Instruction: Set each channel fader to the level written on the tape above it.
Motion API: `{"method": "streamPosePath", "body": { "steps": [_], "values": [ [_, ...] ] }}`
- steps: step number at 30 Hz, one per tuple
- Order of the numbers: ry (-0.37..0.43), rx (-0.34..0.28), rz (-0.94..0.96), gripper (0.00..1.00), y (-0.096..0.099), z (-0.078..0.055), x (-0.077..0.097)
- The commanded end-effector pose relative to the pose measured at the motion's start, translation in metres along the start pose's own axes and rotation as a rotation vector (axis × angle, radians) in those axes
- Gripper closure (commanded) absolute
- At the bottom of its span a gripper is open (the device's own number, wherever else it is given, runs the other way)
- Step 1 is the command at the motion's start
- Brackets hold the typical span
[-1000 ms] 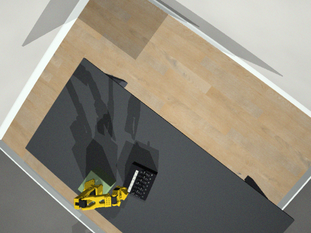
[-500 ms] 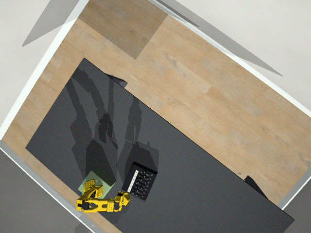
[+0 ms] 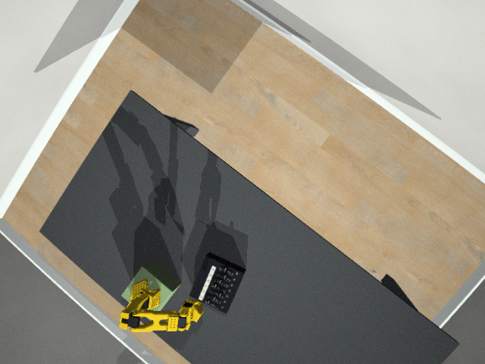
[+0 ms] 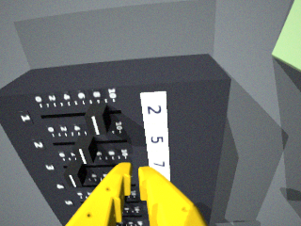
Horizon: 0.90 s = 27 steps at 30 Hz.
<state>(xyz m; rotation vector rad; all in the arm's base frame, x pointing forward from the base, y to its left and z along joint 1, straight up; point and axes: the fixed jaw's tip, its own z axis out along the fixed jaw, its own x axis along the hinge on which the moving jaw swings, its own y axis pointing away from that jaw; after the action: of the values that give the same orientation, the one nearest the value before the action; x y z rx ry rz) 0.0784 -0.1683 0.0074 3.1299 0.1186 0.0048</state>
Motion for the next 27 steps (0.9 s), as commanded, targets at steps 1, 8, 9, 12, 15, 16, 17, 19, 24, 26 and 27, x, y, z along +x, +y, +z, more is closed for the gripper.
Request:
{"method": "streamPosePath", "body": {
  "steps": [1, 8, 9, 12, 15, 16, 17, 19, 24, 26, 27],
  "values": [
    [-0.001, 0.005, 0.004, 1.00, 0.001, 0.003, -0.002],
    [-0.001, 0.005, 0.004, 1.00, 0.001, 0.003, -0.002],
    [-0.001, 0.005, 0.004, 1.00, 0.001, 0.003, -0.002],
    [-0.001, 0.005, 0.004, 1.00, 0.001, 0.004, -0.002],
    [-0.001, 0.005, 0.004, 1.00, 0.002, 0.007, -0.001],
    [-0.001, 0.005, 0.004, 1.00, 0.002, 0.008, -0.001],
    [-0.001, 0.005, 0.004, 1.00, 0.002, 0.009, -0.001],
    [-0.001, 0.005, 0.004, 1.00, 0.002, 0.012, -0.001],
    [-0.001, 0.005, 0.004, 1.00, 0.002, 0.016, -0.001],
    [-0.001, 0.005, 0.004, 1.00, 0.002, 0.019, -0.001],
    [-0.001, 0.005, 0.004, 1.00, 0.002, 0.020, -0.001]
  ]
}}
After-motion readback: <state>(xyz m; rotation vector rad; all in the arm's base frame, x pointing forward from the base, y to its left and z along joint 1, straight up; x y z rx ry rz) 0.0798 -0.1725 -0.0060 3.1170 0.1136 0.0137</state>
